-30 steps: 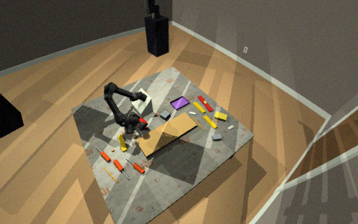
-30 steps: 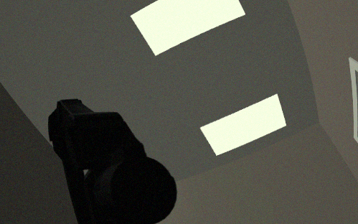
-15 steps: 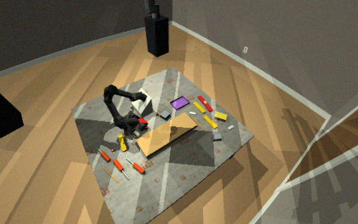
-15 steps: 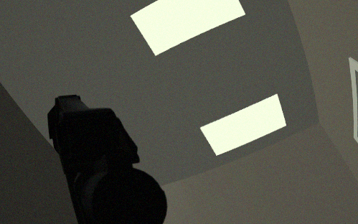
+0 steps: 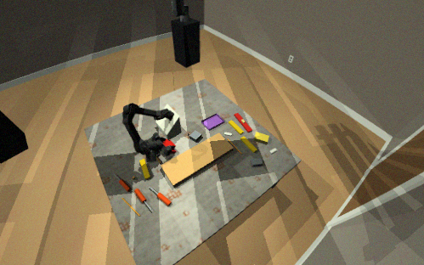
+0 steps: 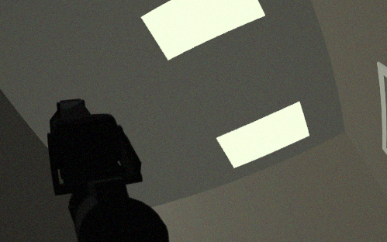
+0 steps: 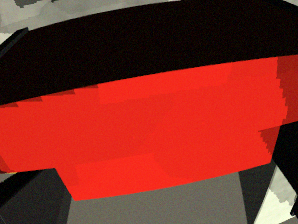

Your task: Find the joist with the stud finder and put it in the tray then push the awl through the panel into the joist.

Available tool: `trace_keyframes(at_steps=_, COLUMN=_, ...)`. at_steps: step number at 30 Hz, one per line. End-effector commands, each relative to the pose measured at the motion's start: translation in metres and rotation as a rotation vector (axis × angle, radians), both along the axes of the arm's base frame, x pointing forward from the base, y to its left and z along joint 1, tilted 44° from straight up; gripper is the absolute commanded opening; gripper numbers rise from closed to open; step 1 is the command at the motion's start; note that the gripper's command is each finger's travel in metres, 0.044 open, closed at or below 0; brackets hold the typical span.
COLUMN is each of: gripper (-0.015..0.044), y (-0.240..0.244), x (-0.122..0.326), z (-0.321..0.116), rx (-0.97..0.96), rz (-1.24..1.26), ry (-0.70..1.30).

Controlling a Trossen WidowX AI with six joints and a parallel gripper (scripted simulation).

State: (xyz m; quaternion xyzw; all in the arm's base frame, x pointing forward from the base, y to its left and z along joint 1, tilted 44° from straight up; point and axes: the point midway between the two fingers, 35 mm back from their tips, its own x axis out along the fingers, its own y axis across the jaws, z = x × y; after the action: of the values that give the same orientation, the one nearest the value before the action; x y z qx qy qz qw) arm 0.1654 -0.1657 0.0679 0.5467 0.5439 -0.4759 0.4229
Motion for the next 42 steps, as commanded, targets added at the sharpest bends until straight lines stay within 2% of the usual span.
trace_keyframes(at_steps=1, gripper=0.0, y=0.001, x=0.001, z=0.0, rx=0.038, rz=0.002, ry=-0.005)
trace_keyframes(at_steps=20, gripper=0.0, y=-0.003, x=0.0, z=0.0, rx=0.164, rz=-0.006, ry=-0.014)
trace_keyframes(at_steps=29, gripper=0.0, y=0.018, x=0.008, z=0.009, rx=0.183, rz=-0.014, ry=-0.032)
trace_keyframes(at_steps=42, gripper=0.0, y=0.008, x=0.008, z=0.0, rx=0.177, rz=-0.012, ry=-0.031)
